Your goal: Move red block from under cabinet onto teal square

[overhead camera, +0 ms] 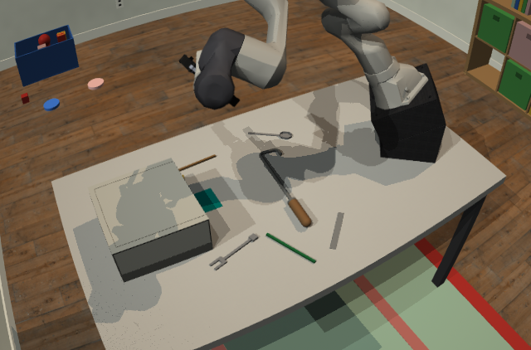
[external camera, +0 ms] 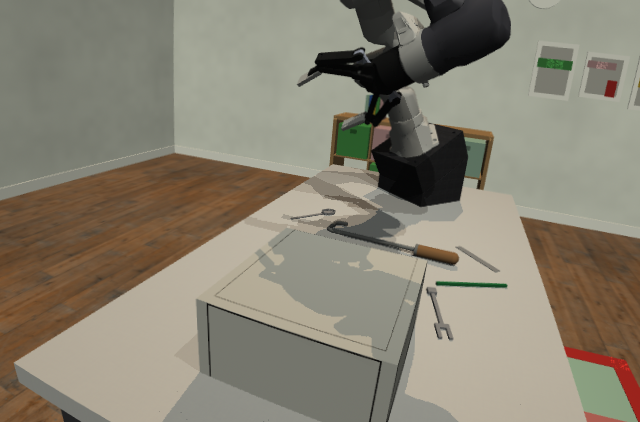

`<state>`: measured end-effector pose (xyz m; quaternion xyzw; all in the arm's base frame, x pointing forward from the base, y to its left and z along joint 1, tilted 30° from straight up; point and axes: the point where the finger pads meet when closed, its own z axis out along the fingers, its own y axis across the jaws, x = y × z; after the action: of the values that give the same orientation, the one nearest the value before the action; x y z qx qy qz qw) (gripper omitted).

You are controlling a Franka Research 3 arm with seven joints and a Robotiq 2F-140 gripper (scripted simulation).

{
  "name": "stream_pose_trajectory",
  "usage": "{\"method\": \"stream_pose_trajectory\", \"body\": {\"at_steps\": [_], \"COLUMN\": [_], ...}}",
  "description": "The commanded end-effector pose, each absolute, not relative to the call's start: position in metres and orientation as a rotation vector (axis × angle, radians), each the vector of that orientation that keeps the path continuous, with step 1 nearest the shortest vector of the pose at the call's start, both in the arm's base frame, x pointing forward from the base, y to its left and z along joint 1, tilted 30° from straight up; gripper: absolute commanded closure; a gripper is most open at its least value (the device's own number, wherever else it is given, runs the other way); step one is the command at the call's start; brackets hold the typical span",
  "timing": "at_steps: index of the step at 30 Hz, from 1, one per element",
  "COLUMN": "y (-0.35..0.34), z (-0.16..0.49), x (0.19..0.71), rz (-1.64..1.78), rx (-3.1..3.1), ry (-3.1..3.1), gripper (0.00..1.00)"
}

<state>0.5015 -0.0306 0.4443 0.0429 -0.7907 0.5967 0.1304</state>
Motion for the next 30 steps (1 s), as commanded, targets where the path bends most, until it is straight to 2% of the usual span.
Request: {"method": "stream_pose_trajectory", "body": {"at_steps": [1,17,18,30], "y": [-0.031,-0.031,-0.030,0.011], "z": [0.444,0.444,0.444,0.350], "x": [0.501,0.501,0.502,0.533], "rz": [1.733,1.733,1.733,1.532], "rx": [0.124,0.124,0.126,0.760], "ry": [-2.297,-2.297,-2.297,-2.383], "gripper": [0.00,0.00,1.00,1.00]}}
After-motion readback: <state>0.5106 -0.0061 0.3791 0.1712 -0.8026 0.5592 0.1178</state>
